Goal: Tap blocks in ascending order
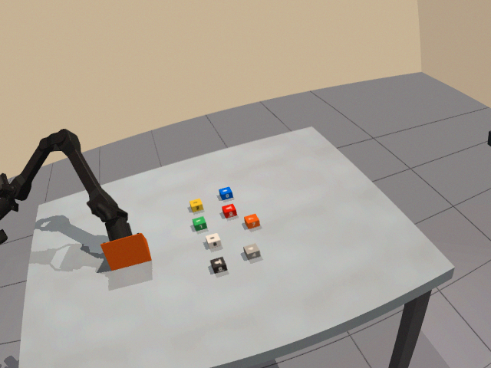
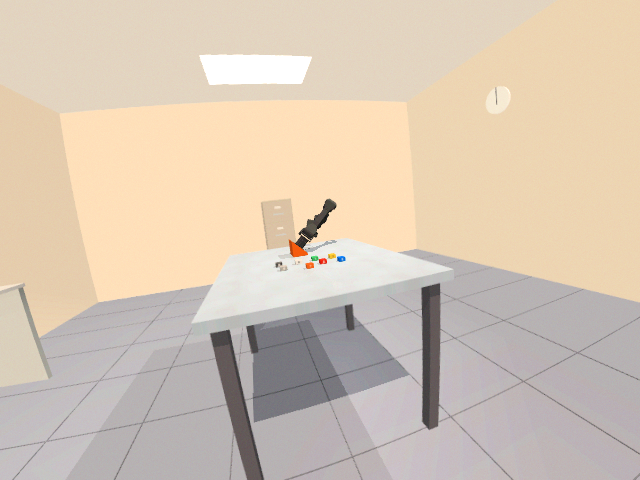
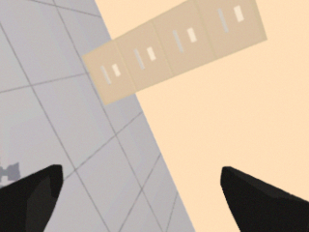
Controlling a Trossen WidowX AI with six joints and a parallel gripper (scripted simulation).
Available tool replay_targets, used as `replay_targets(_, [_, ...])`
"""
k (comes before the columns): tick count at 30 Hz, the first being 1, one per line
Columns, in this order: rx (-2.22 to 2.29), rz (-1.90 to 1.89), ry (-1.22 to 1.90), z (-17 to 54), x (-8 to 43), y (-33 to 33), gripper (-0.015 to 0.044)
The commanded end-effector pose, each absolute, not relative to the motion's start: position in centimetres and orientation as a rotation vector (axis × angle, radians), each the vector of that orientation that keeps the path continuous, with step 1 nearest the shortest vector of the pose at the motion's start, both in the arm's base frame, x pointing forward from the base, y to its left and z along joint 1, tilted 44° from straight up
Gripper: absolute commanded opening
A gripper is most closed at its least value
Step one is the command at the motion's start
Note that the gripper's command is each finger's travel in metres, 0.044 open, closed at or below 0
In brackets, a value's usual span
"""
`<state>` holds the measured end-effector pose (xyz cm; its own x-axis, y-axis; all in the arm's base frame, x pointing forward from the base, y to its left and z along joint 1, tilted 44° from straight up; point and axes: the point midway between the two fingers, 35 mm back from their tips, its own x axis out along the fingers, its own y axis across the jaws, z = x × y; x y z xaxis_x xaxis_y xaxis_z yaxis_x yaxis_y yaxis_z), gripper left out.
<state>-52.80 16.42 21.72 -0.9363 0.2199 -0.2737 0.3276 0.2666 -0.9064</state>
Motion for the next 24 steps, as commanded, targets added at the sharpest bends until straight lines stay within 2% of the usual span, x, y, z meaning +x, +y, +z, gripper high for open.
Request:
replay_targets(1, [0.526,-1.778,2.424,21.8,-52.8,16.5,0.0400])
replay_targets(5, [0.532,-1.914,2.415,24.7,-52.3,17.5,0.0400])
replay_targets(8, [0.669,-2.008,2.460,26.7,-49.0,22.7,0.0400])
replay_targets(13, [0.679,-2.032,2.511,30.5,-46.6,25.4,0.0400])
replay_targets(17, [0.870,-2.099,2.438,30.2,-42.0,27.7,0.0400])
replay_targets(24, [0.970,-2.077,2.667,37.9,-34.0,32.8,0.0400])
